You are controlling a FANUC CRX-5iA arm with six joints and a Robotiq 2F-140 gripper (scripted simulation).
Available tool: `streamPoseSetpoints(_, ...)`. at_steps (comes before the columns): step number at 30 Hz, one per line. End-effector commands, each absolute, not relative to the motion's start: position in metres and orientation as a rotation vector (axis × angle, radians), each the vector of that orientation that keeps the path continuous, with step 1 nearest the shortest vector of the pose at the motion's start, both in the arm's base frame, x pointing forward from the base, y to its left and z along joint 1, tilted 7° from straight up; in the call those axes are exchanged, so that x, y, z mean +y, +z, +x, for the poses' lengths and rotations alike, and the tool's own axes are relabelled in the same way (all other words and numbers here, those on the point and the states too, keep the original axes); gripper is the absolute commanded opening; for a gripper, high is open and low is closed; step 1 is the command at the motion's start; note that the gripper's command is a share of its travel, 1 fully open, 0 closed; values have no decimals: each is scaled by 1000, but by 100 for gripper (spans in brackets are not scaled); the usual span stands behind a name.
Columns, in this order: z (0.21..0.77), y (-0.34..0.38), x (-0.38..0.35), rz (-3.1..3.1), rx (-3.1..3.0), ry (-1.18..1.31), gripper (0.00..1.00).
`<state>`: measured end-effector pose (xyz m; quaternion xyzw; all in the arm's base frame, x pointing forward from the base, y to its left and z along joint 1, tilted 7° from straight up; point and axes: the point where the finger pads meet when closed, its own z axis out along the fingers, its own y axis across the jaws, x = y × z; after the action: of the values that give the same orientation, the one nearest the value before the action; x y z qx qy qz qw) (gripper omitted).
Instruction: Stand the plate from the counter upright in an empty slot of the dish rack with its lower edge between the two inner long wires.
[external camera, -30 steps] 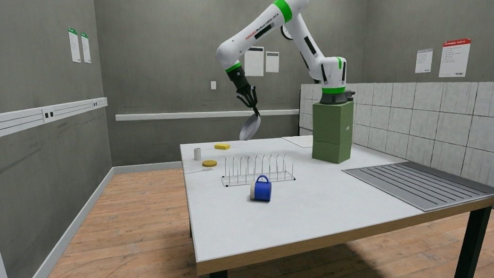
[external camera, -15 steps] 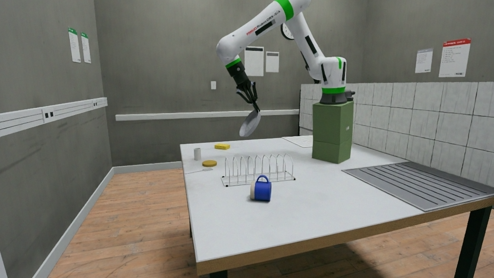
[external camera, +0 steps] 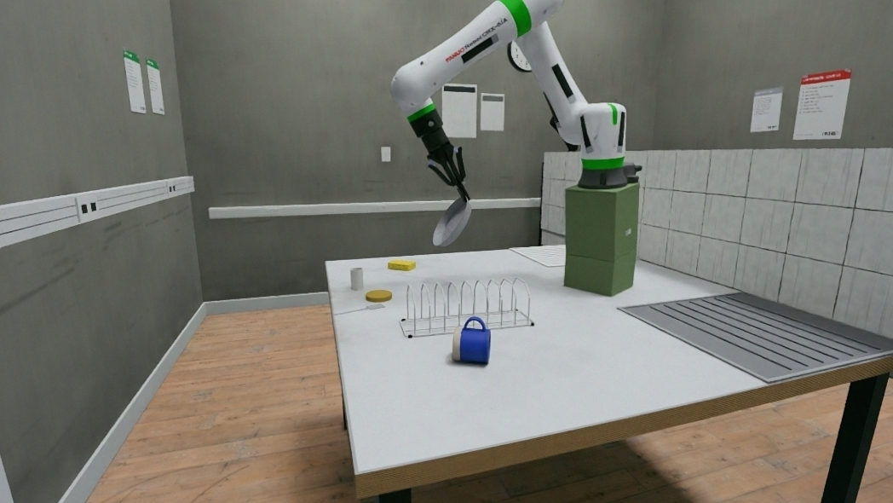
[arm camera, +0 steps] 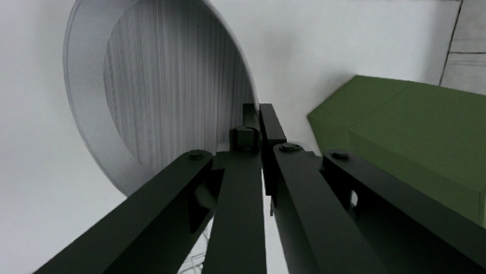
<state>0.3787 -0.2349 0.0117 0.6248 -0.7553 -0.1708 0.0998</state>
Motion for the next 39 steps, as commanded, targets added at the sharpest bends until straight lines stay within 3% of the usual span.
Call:
streamPoseSetpoints(1, 379, 13, -235, 1848, -2233, -502, 10)
streamPoseSetpoints(39, 393, 17, -212, 1986, -1991, -349, 10)
